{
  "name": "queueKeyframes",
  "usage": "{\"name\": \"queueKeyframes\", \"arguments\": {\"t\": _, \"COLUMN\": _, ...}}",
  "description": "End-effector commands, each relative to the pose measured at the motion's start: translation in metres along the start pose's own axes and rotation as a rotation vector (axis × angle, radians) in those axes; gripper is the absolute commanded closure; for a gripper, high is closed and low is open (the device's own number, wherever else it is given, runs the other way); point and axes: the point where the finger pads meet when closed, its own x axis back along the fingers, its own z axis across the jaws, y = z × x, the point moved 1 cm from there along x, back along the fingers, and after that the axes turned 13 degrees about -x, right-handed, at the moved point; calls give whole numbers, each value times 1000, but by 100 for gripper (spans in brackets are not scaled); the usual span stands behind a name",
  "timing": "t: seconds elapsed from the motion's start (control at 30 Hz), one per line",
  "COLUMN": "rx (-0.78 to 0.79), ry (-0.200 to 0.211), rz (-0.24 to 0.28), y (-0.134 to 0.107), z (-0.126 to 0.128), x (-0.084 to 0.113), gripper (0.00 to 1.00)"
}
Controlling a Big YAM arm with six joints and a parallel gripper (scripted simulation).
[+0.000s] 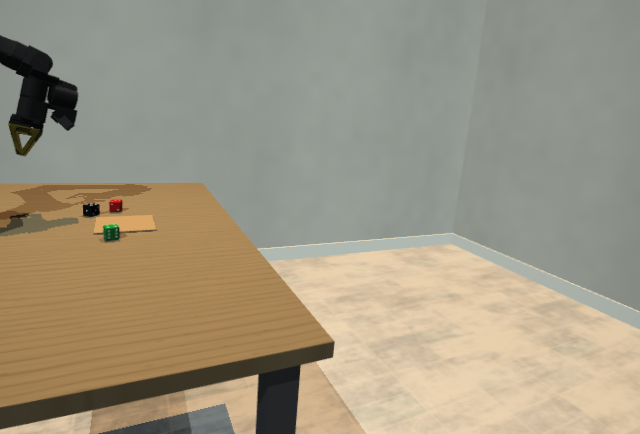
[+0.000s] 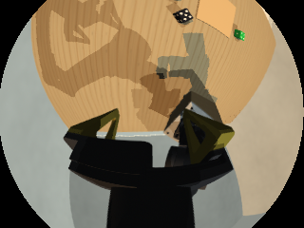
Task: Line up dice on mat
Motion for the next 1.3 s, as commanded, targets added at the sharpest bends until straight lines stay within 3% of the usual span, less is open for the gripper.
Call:
{"name": "queueKeyframes", "arguments": {"t": 0.0, "rx": -57, "ry": 65, "rz": -82, "y": 68, "z": 24, "x": 29, "gripper": 0}}
{"name": "queueKeyframes", "arguments": {"t": 0.07, "rx": -86, "ry": 86, "rz": -95, "y": 93, "z": 26, "x": 34, "gripper": 0}}
{"name": "queueKeyframes", "arguments": {"t": 0.13, "rx": -142, "ry": 130, "rz": -123, "y": 138, "z": 23, "x": 40, "gripper": 0}}
{"name": "queueKeyframes", "arguments": {"t": 0.2, "rx": -142, "ry": 130, "rz": -123, "y": 138, "z": 23, "x": 40, "gripper": 0}}
{"name": "queueKeyframes", "arguments": {"t": 0.33, "rx": -226, "ry": 197, "rz": -176, "y": 211, "z": 2, "x": 48, "gripper": 0}}
{"name": "queueKeyframes", "arguments": {"t": 0.43, "rx": -256, "ry": 221, "rz": -198, "y": 238, "z": -11, "x": 50, "gripper": 0}}
{"name": "queueKeyframes", "arguments": {"t": 0.5, "rx": -261, "ry": 226, "rz": -202, "y": 242, "z": -14, "x": 50, "gripper": 0}}
{"name": "queueKeyframes", "arguments": {"t": 0.53, "rx": -269, "ry": 218, "rz": -152, "y": 226, "z": -16, "x": 30, "gripper": 0}}
{"name": "queueKeyframes", "arguments": {"t": 0.6, "rx": -255, "ry": 218, "rz": -151, "y": 218, "z": -9, "x": 36, "gripper": 0}}
{"name": "queueKeyframes", "arguments": {"t": 0.67, "rx": -235, "ry": 226, "rz": -188, "y": 230, "z": -4, "x": 47, "gripper": 0}}
{"name": "queueKeyframes", "arguments": {"t": 1.0, "rx": -247, "ry": 221, "rz": -190, "y": 232, "z": -13, "x": 45, "gripper": 0}}
{"name": "queueKeyframes", "arguments": {"t": 1.1, "rx": -175, "ry": 208, "rz": -156, "y": 226, "z": -12, "x": 25, "gripper": 0}}
{"name": "queueKeyframes", "arguments": {"t": 1.27, "rx": 44, "ry": 186, "rz": -177, "y": 227, "z": -11, "x": 17, "gripper": 0}}
